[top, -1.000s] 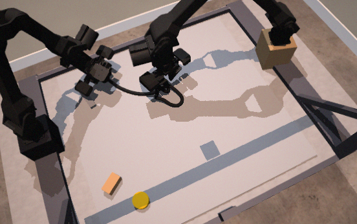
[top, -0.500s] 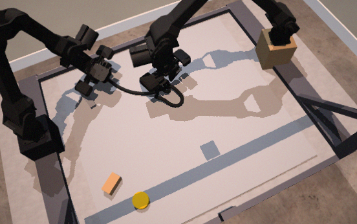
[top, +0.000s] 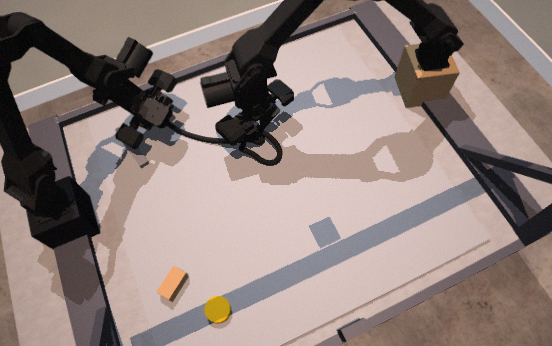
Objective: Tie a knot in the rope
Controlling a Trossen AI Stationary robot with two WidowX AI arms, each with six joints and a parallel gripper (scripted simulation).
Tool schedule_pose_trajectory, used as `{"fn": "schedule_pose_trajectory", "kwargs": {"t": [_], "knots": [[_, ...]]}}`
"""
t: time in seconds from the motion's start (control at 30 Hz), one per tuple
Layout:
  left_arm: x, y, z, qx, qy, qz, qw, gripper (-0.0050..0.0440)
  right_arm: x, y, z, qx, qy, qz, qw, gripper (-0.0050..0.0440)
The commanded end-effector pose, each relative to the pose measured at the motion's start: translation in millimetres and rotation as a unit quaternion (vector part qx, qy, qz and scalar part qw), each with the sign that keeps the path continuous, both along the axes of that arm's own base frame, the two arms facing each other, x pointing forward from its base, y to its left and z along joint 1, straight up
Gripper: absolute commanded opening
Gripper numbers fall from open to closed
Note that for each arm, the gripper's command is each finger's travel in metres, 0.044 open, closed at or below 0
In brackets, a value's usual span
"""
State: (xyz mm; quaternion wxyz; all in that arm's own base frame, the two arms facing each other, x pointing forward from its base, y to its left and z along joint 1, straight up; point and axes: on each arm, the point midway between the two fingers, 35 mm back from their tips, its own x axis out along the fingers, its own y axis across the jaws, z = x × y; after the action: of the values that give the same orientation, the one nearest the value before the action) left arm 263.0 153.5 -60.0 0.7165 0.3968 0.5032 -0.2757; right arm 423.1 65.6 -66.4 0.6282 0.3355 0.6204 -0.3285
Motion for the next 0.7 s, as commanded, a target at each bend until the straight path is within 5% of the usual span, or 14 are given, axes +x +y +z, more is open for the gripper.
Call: {"fn": "schedule_pose_trajectory", "kwargs": {"t": [0.0,0.67], "knots": [[4.0,2.2,4.7,0.005,-0.009,-0.002,1.000,0.0045,3.7,0.6,-0.4,0.001,-0.008,-0.002,1.000,0.0140],[4.0,2.2,4.7,0.005,-0.009,-0.002,1.000,0.0045,3.7,0.6,-4.1,0.001,-0.008,-0.002,1.000,0.0140]]}}
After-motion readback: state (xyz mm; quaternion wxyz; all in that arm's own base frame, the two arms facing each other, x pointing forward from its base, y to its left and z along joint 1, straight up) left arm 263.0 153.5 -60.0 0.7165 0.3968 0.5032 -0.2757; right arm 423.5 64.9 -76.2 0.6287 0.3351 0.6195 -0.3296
